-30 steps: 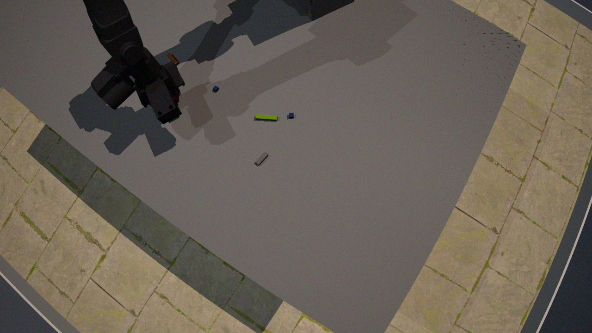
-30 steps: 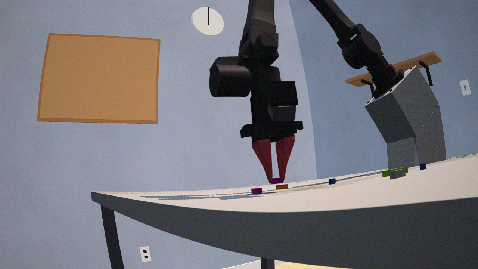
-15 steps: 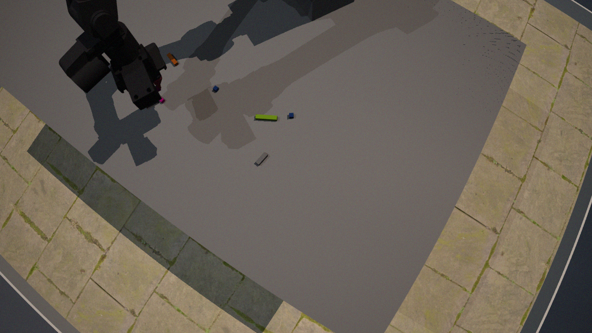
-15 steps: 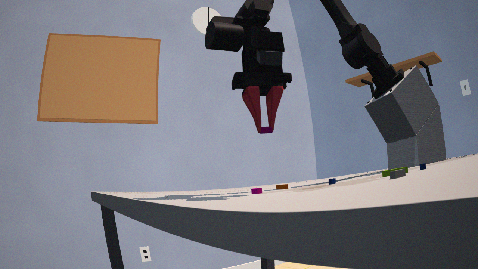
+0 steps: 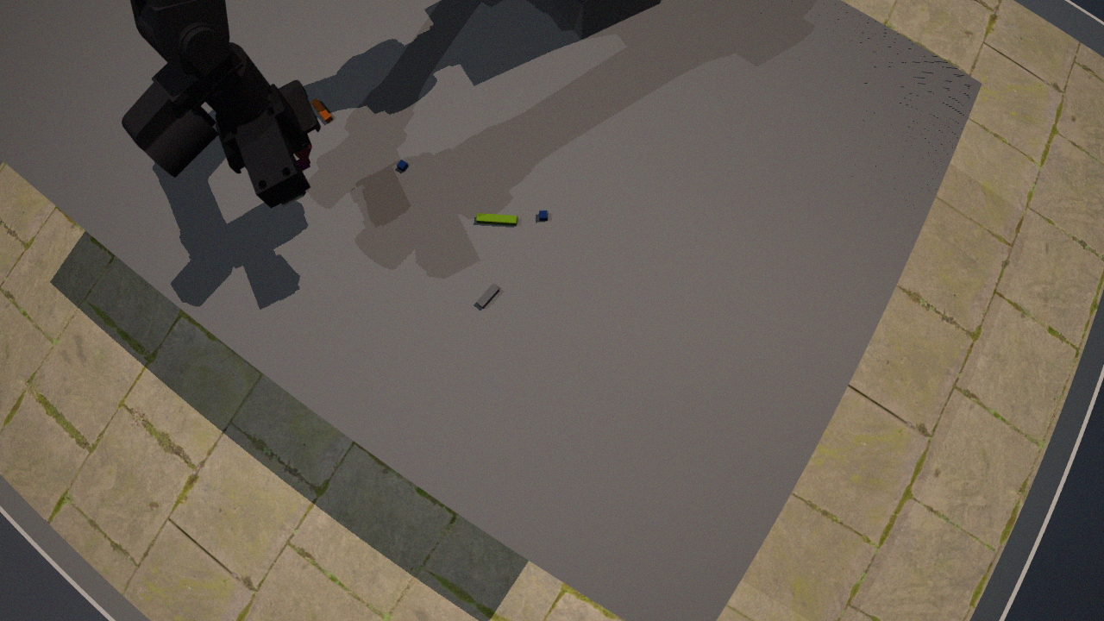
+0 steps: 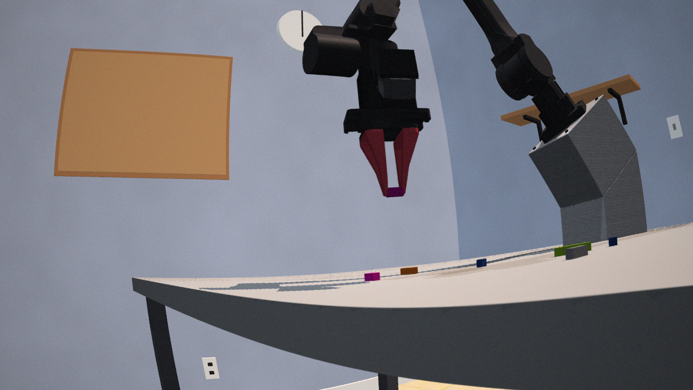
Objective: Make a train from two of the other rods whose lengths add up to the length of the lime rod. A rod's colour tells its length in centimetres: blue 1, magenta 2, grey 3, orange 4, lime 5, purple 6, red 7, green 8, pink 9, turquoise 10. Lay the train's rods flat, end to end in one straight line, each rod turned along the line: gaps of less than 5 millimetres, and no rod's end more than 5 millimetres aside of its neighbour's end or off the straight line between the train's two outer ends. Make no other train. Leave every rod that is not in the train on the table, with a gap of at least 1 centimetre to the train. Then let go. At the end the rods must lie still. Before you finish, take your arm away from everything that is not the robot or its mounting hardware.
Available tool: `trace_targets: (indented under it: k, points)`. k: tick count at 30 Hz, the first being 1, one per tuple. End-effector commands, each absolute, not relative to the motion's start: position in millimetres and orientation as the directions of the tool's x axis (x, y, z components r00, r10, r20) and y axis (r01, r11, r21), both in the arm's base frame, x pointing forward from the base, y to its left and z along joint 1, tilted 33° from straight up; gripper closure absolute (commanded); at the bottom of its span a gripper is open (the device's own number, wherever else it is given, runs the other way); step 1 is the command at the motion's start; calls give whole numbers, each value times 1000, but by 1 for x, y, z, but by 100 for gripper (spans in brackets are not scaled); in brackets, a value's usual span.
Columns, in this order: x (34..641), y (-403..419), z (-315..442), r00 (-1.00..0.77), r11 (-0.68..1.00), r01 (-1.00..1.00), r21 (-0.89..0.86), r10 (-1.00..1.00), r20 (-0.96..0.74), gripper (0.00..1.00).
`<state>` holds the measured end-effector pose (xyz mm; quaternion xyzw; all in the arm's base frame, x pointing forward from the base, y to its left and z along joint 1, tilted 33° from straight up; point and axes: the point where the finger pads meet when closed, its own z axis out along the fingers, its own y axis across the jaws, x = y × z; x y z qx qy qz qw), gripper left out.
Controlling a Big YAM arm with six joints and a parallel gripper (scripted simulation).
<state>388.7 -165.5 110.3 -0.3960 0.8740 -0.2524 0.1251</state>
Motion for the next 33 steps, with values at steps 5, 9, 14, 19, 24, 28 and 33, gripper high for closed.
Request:
trace_targets:
  k: [5,9,14,19,24,28,33]
  points:
    - [395,-116,90,-755,695,-500,-517,-642,-132,86]
    - [405,-129,104,-768,704,-468,-534,-623,-150,86]
    - [392,-82,75,-826,789,-372,-488,-521,-213,86]
    - [402,-93,91,-833,797,-337,-501,-500,-236,86]
    - [385,-52,62,-870,856,-246,-455,-402,-285,86]
    - [382,-38,56,-884,880,-185,-437,-344,-317,86]
    - [380,-28,54,-892,896,-140,-422,-299,-339,86]
